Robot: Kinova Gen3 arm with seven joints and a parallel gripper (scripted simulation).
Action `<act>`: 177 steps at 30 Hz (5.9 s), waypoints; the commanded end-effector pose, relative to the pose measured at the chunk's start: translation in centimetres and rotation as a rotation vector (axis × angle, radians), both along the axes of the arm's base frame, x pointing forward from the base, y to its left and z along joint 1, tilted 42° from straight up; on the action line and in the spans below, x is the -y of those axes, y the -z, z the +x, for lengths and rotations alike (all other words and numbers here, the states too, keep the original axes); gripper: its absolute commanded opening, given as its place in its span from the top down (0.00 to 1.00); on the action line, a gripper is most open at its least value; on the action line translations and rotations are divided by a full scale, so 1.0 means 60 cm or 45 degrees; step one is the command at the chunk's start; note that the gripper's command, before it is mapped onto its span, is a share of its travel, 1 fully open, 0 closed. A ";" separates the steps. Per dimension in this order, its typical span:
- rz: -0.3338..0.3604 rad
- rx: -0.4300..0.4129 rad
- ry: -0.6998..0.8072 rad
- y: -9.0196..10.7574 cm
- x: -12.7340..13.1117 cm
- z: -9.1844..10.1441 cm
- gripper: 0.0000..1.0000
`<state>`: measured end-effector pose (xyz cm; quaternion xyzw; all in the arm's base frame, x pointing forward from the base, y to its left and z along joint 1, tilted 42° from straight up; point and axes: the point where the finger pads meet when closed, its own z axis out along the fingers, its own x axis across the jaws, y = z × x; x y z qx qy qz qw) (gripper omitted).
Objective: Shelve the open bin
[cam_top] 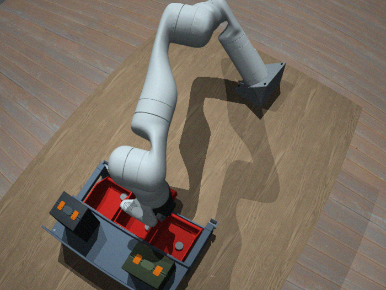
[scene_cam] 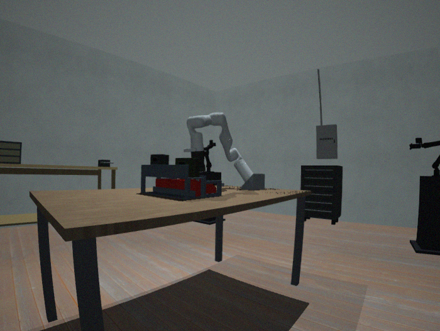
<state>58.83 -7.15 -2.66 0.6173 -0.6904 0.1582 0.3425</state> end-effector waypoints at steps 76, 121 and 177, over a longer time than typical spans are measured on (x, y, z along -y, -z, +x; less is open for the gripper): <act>0.002 0.005 -0.004 -0.116 -0.105 0.025 0.68; 0.002 0.005 -0.004 -0.118 -0.107 0.025 1.00; 0.303 -0.786 -1.024 -0.163 -0.049 -0.097 1.00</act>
